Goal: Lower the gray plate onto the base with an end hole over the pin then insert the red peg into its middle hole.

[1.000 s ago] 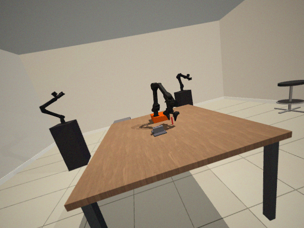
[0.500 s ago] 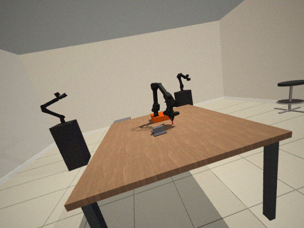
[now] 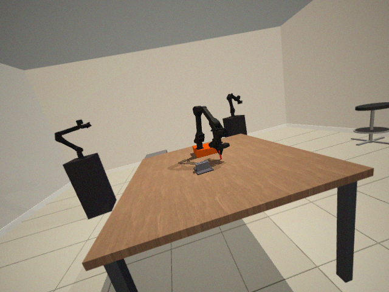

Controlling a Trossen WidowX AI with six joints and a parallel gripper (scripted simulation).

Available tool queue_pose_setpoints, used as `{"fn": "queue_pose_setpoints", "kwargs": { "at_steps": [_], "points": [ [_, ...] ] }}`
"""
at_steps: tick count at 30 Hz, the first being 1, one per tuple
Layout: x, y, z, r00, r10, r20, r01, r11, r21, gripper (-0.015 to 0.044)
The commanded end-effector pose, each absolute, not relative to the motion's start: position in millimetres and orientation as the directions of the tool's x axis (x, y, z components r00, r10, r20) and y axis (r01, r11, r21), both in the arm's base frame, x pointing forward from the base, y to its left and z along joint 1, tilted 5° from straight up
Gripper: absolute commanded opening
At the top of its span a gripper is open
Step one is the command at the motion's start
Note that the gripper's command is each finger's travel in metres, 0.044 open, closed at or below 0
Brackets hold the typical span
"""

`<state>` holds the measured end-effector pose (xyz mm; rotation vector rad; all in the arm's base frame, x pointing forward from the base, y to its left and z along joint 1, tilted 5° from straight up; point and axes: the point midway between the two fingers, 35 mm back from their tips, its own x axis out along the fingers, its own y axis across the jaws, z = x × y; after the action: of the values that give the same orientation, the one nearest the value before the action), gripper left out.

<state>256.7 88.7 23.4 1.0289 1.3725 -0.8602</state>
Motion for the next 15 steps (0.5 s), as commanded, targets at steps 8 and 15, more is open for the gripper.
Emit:
{"fn": "queue_pose_setpoints", "kwargs": {
  "at_steps": [8,15],
  "points": [
    [259.0,87.7,35.9,0.047,0.09,-0.995,0.937,0.341,0.075,0.0],
    [261.0,86.6,57.2,0.047,0.09,-0.995,0.937,0.341,0.075,0.0]
  ]
}}
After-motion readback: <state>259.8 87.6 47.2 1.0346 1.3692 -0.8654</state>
